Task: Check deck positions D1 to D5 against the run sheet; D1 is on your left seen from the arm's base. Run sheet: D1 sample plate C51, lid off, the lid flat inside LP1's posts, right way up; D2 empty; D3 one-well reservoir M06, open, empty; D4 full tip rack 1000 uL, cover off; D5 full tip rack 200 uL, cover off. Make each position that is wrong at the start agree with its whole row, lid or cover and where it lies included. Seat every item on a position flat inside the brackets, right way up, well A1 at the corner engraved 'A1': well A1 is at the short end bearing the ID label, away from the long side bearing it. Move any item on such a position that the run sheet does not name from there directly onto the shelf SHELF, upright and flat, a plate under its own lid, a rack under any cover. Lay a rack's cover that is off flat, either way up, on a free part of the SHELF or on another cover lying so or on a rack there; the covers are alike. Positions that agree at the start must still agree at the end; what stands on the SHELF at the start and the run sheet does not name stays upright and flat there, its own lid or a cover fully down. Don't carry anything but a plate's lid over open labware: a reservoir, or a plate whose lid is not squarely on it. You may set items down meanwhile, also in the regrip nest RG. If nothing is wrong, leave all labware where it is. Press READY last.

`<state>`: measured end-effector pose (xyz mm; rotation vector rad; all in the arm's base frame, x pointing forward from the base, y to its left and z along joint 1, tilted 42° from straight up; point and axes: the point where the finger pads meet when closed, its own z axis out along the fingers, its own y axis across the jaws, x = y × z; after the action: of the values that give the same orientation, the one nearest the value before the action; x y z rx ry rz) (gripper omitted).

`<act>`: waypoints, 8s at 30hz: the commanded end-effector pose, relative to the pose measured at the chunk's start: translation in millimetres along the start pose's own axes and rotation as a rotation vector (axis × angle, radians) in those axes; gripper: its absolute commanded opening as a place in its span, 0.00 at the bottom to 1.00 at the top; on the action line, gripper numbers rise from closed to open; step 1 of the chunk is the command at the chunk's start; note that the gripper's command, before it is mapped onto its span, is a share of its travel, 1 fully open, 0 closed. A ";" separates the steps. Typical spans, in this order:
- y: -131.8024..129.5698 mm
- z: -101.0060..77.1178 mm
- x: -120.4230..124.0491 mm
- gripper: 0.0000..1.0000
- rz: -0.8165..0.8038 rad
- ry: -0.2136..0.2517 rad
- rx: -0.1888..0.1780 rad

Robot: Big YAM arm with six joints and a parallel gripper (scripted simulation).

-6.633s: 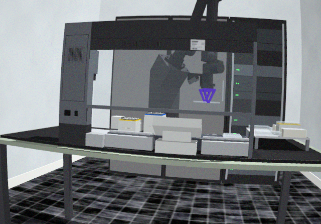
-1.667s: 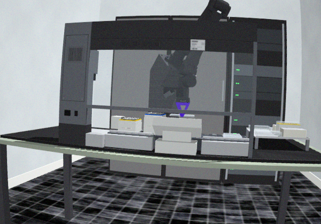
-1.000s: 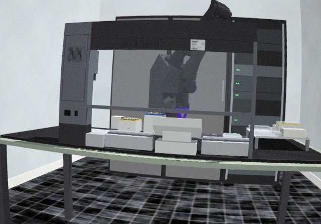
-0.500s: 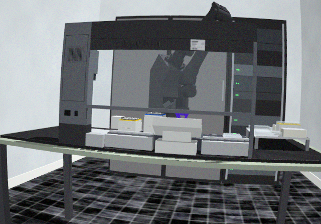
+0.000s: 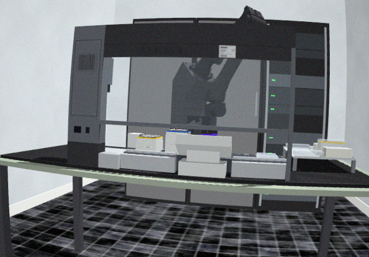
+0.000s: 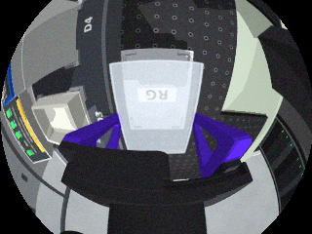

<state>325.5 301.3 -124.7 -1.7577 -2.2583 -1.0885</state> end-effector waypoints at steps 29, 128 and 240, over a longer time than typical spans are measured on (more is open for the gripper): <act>-4.3 46.2 1.1 0.00 0.000 -0.002 0.007; 14.8 51.3 8.0 0.00 -0.002 0.004 -0.016; 2.8 15.7 -5.2 1.00 0.009 -0.018 0.005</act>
<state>334.5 320.3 -149.3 -1.7670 -2.2539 -1.0547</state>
